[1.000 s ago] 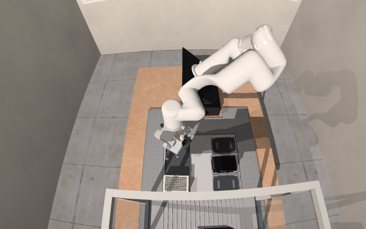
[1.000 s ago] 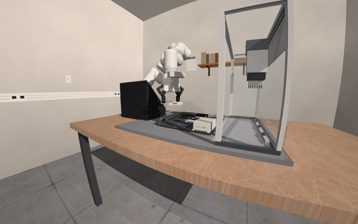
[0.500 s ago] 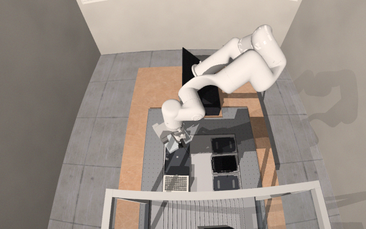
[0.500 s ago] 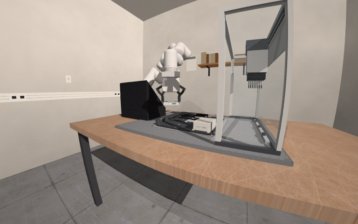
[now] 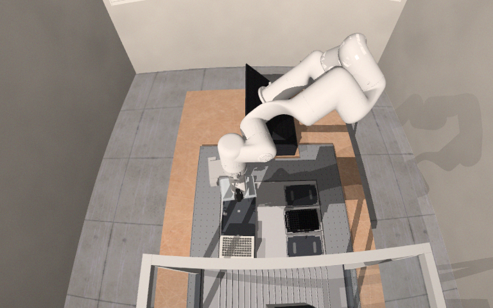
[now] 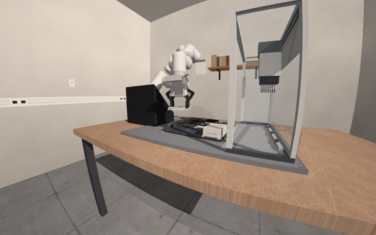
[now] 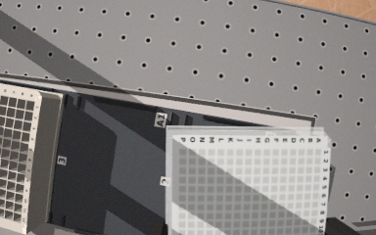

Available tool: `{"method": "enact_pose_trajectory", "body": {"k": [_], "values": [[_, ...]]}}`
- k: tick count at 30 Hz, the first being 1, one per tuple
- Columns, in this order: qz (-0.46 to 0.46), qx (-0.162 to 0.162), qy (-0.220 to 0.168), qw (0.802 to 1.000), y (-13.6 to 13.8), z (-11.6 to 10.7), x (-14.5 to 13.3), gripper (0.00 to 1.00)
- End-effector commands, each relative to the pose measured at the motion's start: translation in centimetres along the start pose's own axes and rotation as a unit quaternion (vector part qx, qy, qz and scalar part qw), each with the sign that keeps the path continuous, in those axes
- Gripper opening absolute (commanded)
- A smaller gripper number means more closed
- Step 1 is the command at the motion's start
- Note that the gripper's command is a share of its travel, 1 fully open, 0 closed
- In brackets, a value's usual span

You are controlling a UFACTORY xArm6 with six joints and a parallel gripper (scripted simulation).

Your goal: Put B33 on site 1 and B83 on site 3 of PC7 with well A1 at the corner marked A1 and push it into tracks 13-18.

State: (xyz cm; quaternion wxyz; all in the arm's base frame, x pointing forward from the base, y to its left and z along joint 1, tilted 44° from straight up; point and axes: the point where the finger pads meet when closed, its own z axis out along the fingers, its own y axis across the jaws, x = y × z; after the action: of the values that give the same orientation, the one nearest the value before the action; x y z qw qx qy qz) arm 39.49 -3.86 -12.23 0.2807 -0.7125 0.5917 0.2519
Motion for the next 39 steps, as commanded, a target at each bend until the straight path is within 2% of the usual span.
{"method": "enact_pose_trajectory", "body": {"k": [1, 22, 39], "values": [[0.076, -0.004, 0.001, 0.997, -0.1, -0.2, 0.1, 0.0], [0.078, -0.004, 0.001, 0.997, -0.1, -0.2, 0.1, 0.0], [0.078, -0.004, 0.001, 0.997, -0.1, 2.3, 0.1, 0.0]]}}
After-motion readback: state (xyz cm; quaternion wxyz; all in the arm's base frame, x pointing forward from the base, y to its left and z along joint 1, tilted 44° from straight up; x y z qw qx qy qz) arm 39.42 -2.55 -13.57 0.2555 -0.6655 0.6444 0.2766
